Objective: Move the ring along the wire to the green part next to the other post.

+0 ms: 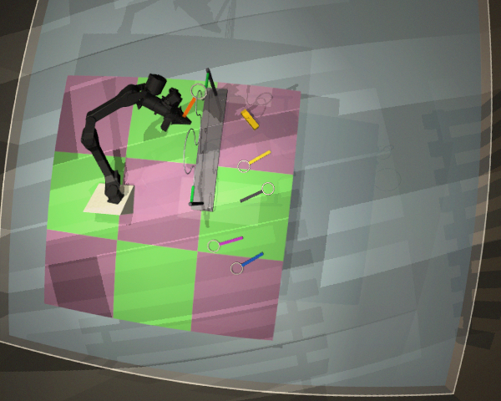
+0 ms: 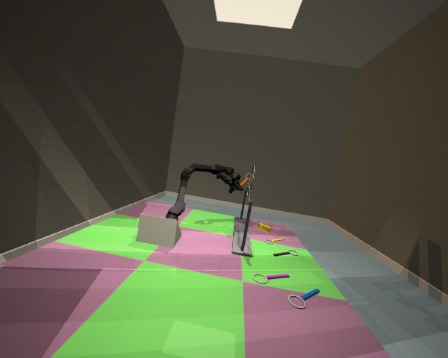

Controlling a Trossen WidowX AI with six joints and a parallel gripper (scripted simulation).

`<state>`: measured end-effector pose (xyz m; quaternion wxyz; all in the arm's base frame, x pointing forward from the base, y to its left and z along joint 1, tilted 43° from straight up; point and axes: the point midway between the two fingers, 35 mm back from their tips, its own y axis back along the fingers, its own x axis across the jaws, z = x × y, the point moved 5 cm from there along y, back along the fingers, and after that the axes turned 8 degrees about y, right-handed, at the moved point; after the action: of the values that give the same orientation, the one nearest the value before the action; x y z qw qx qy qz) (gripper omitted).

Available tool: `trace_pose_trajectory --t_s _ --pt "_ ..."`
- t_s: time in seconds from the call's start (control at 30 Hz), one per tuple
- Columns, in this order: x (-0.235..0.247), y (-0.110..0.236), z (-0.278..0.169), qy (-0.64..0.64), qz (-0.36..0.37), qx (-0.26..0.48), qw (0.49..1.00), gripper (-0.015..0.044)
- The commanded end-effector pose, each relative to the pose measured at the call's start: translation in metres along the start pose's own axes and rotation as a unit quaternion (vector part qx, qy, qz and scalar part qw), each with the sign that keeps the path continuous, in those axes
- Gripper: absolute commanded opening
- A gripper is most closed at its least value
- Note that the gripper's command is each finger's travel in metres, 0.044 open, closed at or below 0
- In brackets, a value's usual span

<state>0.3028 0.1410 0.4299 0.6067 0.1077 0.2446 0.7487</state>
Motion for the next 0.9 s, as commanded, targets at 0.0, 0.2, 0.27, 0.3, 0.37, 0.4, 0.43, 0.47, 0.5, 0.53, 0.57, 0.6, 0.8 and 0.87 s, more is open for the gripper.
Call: trace_pose_trajectory --t_s 0.0,0.2,0.27,0.3,0.37,0.4,0.43,0.47,0.5,0.53,0.57,0.6,0.8,0.87 --pt "0.003 0.0 0.001 -0.036 0.02 -0.006 0.999 -0.015" --pt "0.009 0.0 0.002 -0.092 0.053 -0.014 0.994 -0.015" --pt "0.011 0.0 0.003 -0.11 0.064 -0.017 0.992 -0.015" --pt "0.012 0.0 0.003 -0.119 0.069 -0.019 0.99 -0.015" --pt "0.014 0.0 0.004 -0.138 0.08 -0.022 0.987 -0.015" --pt "0.015 0.0 0.004 -0.147 0.085 -0.023 0.985 -0.015" --pt "0.016 0.0 0.004 -0.156 0.091 -0.024 0.983 -0.015" --pt "0.017 0.001 0.005 -0.165 0.096 -0.026 0.981 -0.015" --pt "0.018 0.001 0.005 -0.174 0.101 -0.027 0.979 -0.015" --pt "0.019 0.001 0.005 -0.183 0.107 -0.029 0.977 -0.015" --pt "0.02 0.001 0.006 -0.192 0.112 -0.03 0.974 -0.015" --pt "0.021 0.001 0.006 -0.201 0.117 -0.032 0.972 -0.015" --pt "0.026 0.002 0.009 -0.255 0.149 -0.041 0.955 -0.015" --pt "0.028 0.002 0.011 -0.273 0.159 -0.044 0.948 -0.015"
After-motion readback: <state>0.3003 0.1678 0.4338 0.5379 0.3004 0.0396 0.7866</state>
